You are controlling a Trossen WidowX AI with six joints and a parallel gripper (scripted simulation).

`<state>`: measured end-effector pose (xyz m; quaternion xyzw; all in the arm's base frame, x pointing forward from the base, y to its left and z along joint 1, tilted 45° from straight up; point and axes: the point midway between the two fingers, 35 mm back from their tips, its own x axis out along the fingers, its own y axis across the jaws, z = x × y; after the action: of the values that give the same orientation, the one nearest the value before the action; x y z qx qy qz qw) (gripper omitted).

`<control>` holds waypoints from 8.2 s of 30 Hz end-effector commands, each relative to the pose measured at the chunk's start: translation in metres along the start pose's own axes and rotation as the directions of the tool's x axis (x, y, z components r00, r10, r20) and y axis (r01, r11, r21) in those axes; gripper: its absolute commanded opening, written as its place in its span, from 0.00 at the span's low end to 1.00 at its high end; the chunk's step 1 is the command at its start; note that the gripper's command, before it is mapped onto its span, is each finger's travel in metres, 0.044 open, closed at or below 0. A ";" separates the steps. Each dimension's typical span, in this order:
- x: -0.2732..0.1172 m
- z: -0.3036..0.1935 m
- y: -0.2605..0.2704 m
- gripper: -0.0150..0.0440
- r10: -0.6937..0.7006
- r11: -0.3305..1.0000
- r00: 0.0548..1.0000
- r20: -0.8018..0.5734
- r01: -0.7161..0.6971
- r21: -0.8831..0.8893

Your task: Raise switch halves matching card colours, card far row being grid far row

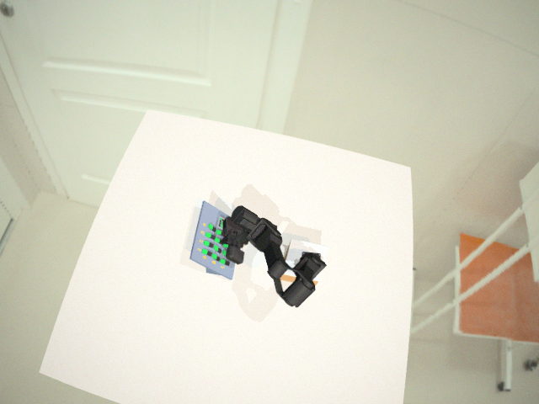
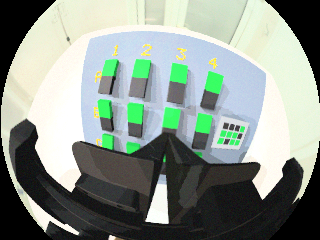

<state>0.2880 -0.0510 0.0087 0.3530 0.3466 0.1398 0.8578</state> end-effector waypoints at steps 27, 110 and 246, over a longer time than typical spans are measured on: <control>-0.062 0.002 -0.001 0.25 -0.008 1.000 1.000 -0.029 0.008 0.004; -0.002 -0.041 0.065 0.25 -0.002 1.000 1.000 -0.002 0.002 0.009; 0.000 -0.020 0.032 0.25 -0.003 1.000 0.999 -0.053 0.003 0.007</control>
<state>0.2745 -0.0182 0.0222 0.3501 0.3687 0.1493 0.8481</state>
